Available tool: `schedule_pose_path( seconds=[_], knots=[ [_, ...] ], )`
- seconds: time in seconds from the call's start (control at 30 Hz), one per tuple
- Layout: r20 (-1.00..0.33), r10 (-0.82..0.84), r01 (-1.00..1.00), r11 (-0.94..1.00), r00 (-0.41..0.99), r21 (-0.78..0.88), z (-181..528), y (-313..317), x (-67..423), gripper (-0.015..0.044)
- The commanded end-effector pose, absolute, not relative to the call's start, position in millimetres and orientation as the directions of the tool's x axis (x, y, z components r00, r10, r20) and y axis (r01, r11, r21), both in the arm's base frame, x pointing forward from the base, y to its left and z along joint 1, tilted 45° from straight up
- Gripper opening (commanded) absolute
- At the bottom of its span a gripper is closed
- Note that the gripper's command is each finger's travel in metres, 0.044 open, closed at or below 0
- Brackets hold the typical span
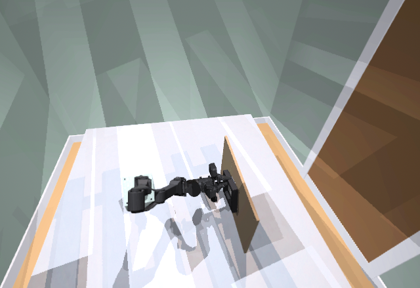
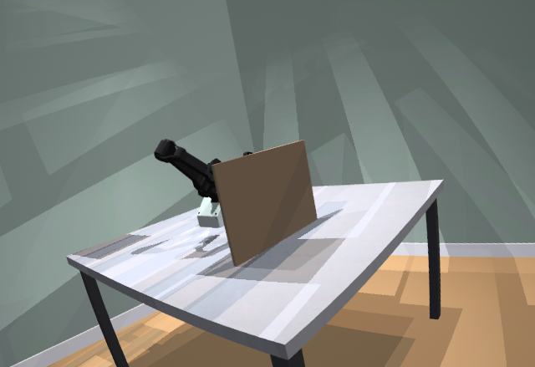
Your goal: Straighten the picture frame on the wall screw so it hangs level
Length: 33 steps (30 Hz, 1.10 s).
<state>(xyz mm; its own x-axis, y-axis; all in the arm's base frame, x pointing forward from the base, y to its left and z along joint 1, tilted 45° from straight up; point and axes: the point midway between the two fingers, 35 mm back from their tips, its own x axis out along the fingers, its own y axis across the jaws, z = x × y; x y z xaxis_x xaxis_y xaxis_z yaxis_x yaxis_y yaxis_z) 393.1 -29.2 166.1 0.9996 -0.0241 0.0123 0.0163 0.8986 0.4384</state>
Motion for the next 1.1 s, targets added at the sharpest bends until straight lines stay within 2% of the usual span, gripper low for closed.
schedule_pose_path(
  seconds=[0.0,1.07],
  knots=[
    [0.012,-0.024,0.016,0.888,1.0,0.459,165.9,-29.6,393.0,0.0],
    [0.01,-0.023,0.012,0.793,1.0,0.609,167.9,-27.2,392.9,0.0]
  ],
)
